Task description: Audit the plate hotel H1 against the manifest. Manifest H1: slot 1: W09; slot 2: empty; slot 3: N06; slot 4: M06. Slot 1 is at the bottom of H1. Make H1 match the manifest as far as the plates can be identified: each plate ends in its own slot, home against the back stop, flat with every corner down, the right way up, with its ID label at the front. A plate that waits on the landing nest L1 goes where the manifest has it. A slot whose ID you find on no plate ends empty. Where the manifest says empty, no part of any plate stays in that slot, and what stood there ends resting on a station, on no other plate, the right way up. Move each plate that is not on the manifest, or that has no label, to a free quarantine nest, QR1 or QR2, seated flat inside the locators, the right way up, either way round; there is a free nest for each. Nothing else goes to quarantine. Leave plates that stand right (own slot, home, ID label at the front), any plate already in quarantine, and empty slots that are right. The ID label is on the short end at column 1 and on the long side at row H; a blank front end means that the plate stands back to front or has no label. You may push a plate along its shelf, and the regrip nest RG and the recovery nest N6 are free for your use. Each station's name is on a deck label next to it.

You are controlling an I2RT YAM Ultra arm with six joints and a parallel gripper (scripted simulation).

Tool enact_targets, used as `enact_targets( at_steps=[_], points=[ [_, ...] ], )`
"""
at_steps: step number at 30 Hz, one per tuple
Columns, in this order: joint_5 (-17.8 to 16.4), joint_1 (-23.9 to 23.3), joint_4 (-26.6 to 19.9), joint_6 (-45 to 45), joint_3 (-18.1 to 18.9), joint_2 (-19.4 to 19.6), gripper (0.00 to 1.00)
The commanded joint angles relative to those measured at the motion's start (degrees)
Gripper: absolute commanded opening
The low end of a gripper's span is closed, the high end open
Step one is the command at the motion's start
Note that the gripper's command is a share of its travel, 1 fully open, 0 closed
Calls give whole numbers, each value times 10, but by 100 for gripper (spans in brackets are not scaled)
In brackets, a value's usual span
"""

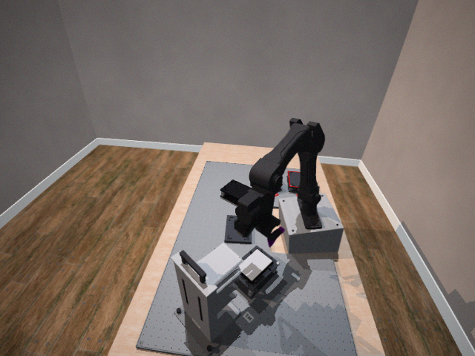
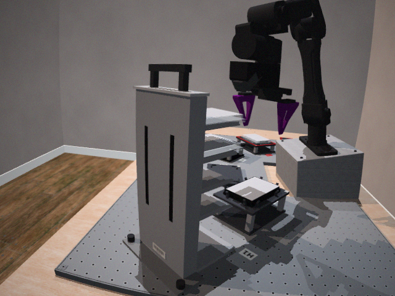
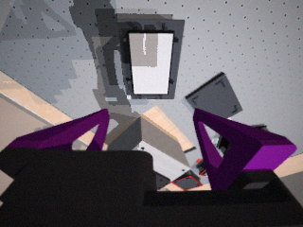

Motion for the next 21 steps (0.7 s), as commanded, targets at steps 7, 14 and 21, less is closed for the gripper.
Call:
enact_targets(
  at_steps=[7,14,21],
  points=[
    [-1,-5,75,-1,-48,4,100],
    [-1,-9,120,-5,-81,14,100],
    [-2,-13,164,-9,-112,28,100]
  ],
)
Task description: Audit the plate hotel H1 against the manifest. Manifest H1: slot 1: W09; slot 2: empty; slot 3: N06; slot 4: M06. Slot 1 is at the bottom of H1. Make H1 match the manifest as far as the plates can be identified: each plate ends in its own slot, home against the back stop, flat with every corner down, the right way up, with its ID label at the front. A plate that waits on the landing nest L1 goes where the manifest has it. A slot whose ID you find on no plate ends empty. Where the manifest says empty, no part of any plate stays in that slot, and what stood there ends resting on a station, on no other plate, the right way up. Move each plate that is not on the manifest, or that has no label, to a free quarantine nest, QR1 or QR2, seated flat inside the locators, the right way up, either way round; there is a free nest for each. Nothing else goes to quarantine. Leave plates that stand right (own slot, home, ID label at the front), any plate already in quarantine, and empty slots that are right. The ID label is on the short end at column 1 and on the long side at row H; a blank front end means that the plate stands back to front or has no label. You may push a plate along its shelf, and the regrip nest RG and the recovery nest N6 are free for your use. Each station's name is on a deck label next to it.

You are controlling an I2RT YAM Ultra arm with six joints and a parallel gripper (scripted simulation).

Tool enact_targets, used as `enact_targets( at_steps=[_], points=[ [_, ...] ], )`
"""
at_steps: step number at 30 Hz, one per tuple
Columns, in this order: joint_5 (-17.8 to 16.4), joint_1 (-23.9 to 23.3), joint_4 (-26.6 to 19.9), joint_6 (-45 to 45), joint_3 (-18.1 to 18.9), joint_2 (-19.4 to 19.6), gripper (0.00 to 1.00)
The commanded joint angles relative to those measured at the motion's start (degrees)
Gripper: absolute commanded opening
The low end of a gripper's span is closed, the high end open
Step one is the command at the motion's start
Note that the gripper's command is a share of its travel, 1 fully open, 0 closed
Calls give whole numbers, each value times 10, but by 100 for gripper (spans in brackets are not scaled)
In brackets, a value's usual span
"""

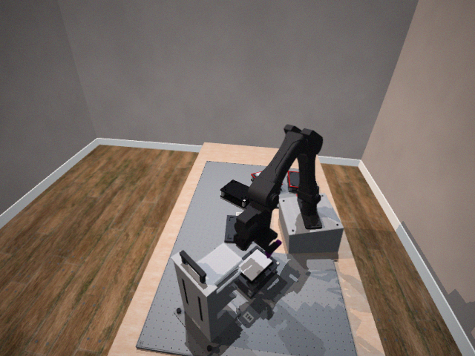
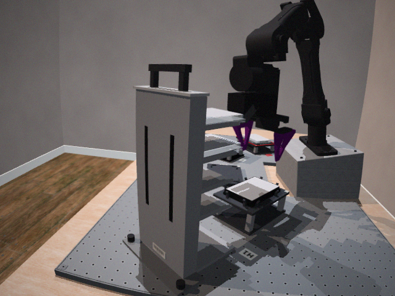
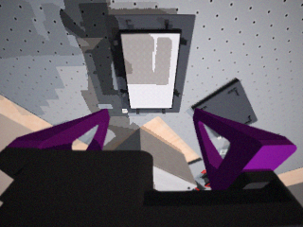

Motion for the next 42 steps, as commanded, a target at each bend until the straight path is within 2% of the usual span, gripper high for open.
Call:
enact_targets(
  at_steps=[1,7,42],
  points=[
    [0,-1,36,-4,-7,2,100],
    [-1,-4,75,-8,-31,17,100],
    [-1,-5,84,-9,-36,21,100]
  ],
)
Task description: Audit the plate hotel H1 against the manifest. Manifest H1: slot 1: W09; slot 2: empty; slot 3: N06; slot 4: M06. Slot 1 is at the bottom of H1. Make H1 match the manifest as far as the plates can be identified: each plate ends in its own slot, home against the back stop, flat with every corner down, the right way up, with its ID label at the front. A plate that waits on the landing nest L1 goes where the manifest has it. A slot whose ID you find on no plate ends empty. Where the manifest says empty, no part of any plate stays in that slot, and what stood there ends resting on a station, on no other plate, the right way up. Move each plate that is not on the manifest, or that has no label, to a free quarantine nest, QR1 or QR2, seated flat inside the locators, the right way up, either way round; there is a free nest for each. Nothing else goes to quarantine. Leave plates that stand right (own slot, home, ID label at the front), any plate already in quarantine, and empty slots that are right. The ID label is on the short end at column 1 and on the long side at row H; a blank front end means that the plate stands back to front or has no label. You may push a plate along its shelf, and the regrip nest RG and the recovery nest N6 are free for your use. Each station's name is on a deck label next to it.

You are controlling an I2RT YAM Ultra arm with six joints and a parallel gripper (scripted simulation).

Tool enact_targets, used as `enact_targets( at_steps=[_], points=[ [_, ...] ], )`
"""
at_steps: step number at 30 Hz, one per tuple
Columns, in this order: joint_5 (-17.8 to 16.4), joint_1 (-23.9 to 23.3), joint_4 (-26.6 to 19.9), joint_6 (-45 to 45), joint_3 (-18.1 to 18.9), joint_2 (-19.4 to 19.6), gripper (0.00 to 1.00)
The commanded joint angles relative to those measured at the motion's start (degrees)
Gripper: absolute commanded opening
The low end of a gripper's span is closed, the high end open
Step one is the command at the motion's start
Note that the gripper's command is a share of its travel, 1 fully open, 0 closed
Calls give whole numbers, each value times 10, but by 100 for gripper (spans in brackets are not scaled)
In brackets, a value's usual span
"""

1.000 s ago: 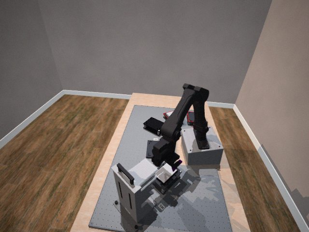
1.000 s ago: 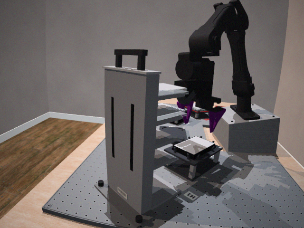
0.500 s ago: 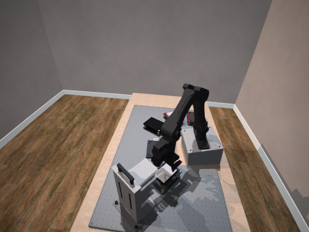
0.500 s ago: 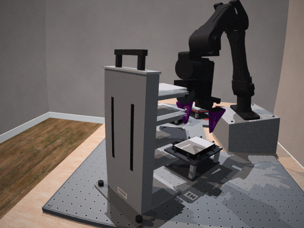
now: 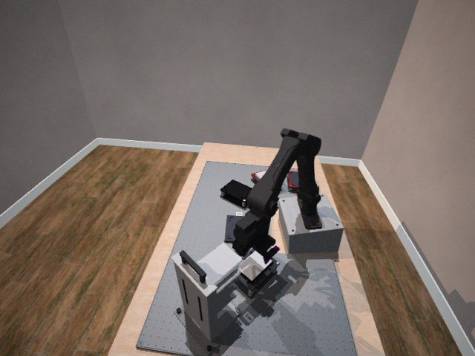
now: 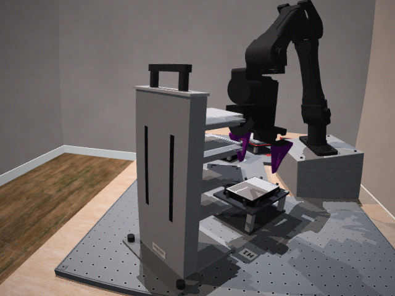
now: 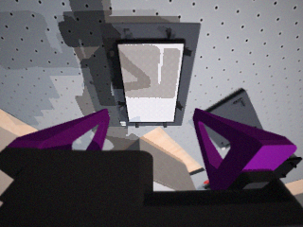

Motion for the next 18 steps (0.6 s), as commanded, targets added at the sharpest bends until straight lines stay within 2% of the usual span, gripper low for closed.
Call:
enact_targets(
  at_steps=[1,18],
  points=[
    [0,0,10,-2,0,-1,100],
    [-1,-4,54,-6,-23,20,100]
  ],
)
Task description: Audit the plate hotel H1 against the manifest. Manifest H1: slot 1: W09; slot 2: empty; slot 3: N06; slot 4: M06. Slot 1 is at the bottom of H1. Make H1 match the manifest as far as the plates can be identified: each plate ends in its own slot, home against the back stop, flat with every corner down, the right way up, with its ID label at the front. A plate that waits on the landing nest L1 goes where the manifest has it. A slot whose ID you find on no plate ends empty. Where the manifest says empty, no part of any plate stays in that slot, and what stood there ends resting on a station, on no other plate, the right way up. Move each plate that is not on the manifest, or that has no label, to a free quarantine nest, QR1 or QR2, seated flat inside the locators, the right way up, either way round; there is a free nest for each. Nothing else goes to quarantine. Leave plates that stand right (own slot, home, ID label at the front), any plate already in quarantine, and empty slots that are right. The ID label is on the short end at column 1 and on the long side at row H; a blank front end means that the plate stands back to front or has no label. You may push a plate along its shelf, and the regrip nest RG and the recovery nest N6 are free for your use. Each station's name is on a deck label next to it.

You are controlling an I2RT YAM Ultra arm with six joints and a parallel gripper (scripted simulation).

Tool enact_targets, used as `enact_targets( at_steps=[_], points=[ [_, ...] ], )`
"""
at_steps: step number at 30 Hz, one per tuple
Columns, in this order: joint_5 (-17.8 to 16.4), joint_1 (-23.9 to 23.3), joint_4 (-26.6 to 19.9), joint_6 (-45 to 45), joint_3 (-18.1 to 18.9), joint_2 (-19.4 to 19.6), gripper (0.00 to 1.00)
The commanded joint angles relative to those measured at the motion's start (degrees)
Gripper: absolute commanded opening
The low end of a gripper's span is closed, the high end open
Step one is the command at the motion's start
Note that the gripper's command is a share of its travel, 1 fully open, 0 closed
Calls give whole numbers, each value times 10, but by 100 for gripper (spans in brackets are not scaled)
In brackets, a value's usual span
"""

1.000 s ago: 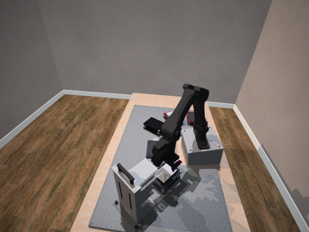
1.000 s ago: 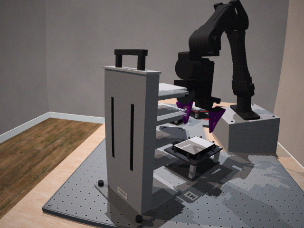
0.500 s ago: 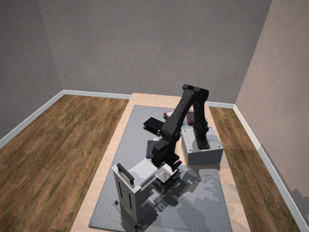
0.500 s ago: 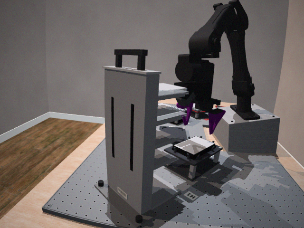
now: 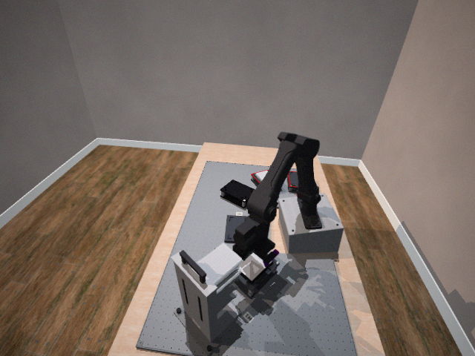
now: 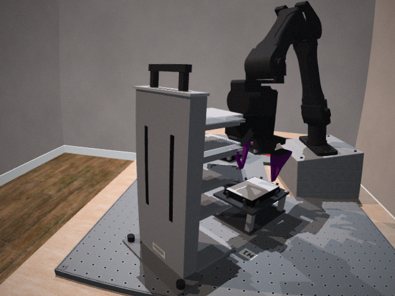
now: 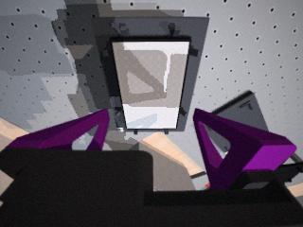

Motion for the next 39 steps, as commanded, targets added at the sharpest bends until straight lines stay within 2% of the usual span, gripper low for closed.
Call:
enact_targets(
  at_steps=[1,39],
  points=[
    [0,0,14,-2,2,-3,100],
    [-1,-8,108,-11,-36,53,100]
  ],
)
